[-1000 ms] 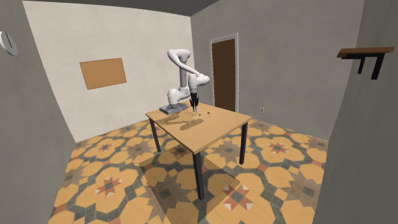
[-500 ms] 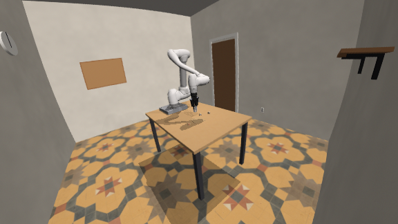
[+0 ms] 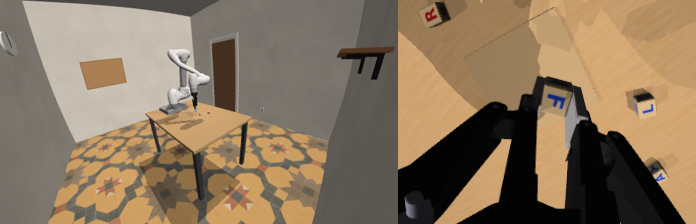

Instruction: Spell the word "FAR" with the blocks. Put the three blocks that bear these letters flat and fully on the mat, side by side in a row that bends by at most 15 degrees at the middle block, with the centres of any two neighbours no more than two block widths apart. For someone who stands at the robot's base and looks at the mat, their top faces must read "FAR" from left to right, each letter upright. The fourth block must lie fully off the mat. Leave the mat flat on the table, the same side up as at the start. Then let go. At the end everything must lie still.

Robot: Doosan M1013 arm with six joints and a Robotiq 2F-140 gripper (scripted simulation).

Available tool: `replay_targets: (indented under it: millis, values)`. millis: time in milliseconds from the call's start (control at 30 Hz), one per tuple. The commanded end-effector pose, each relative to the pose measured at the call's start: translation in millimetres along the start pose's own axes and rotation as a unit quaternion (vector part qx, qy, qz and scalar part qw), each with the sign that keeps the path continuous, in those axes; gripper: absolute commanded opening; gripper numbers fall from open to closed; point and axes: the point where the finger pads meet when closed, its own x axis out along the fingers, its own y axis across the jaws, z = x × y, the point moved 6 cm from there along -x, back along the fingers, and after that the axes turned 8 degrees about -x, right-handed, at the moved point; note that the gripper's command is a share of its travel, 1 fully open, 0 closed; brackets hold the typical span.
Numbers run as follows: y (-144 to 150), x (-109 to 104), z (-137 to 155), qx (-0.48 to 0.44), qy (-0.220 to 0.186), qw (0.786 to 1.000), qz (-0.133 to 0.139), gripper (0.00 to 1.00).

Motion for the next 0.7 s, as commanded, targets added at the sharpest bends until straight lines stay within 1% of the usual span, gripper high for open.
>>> replay_targets:
  millis: [0, 167, 233, 267, 467, 667]
  values:
    - [-1.4, -1.6, 2.9, -0.069, -0.001, 0.998, 0.002, 0.13]
    - [-1.4, -1.7, 4.9, -0.158, -0.002, 0.987, 0.002, 0.13]
    - [-1.4, -1.7, 4.9, -0.158, -0.002, 0.987, 0.002, 0.13]
    - [-1.4, -1.7, 5.8, -0.198, -0.002, 0.98, 0.002, 0.13]
    - [-1.4, -1.7, 8.2, -0.3, -0.002, 0.954, 0.002, 0.13]
    - [-1.4, -1.8, 10.5, -0.4, -0.002, 0.916, 0.002, 0.13]
